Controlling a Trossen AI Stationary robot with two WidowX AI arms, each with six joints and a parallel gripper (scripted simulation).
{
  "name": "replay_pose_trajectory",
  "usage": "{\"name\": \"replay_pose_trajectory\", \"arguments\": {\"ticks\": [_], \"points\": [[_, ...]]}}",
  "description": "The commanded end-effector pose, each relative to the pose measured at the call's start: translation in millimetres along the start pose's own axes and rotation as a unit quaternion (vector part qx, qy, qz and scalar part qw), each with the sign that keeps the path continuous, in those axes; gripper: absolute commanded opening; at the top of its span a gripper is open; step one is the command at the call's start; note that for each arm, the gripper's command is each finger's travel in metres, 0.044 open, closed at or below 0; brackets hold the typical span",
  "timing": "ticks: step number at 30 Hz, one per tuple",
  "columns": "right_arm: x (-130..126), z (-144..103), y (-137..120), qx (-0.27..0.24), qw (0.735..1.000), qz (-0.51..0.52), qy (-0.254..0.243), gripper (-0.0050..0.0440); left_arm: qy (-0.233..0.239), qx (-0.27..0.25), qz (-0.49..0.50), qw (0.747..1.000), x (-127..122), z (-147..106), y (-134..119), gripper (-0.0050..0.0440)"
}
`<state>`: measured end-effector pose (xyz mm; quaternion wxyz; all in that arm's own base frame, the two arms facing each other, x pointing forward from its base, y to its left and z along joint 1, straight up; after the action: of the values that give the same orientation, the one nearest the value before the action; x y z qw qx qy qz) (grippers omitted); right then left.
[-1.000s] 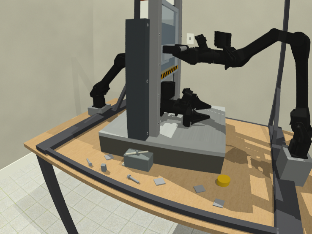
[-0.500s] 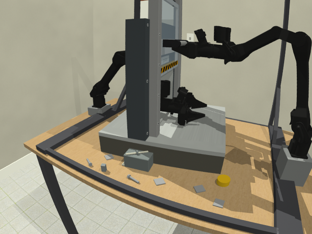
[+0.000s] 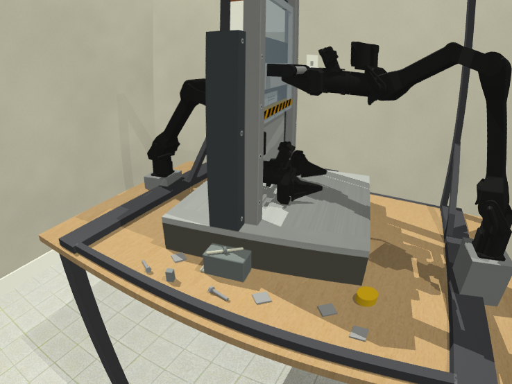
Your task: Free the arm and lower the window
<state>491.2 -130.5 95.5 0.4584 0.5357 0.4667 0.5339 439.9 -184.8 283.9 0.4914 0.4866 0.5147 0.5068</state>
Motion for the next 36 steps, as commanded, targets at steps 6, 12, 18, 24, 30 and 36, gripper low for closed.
{"name": "replay_pose_trajectory", "arguments": {"ticks": [6, 12, 18, 24, 30, 36], "points": [[0.9, -11.9, 10.7, -0.011, 1.0, -0.004, 0.003, 0.04, -0.007, -0.094, -0.05, 0.994, 4.8, -8.8, 87.8, 0.04], [1.5, -35.9, 10.8, -0.011, 1.0, -0.005, 0.003, 0.04, -0.007, -0.094, -0.05, 0.994, 4.8, -8.8, 87.8, 0.04], [1.7, -51.5, 9.7, -0.01, 1.0, -0.006, 0.003, 0.04, -0.007, -0.094, -0.05, 0.994, 4.8, -8.8, 87.8, 0.04], [1.3, -43.6, 1.5, -0.003, 1.0, -0.003, 0.001, 0.04, -0.007, -0.094, -0.05, 0.994, 4.8, -8.8, 87.8, 0.04], [1.2, -69.1, 10.2, -0.012, 1.0, -0.006, 0.003, 0.04, -0.007, -0.094, -0.05, 0.994, 4.8, -8.8, 87.8, 0.04], [1.4, -84.8, 8.6, -0.01, 1.0, -0.005, 0.003, 0.04, -0.007, -0.094, -0.05, 0.994, 4.8, -8.8, 87.8, 0.04]]}}
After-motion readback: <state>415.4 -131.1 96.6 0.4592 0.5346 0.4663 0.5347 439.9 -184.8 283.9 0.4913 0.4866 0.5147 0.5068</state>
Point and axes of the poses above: on each arm, the point midway between the two fingers, 35 mm back from their tips, its own z axis out along the fingers, its own x axis across the jaws, y = z × x, the point moved 4 cm from there along -z, back along the fingers, and after that the axes turned 1 degree about -z, right-handed, at the moved point
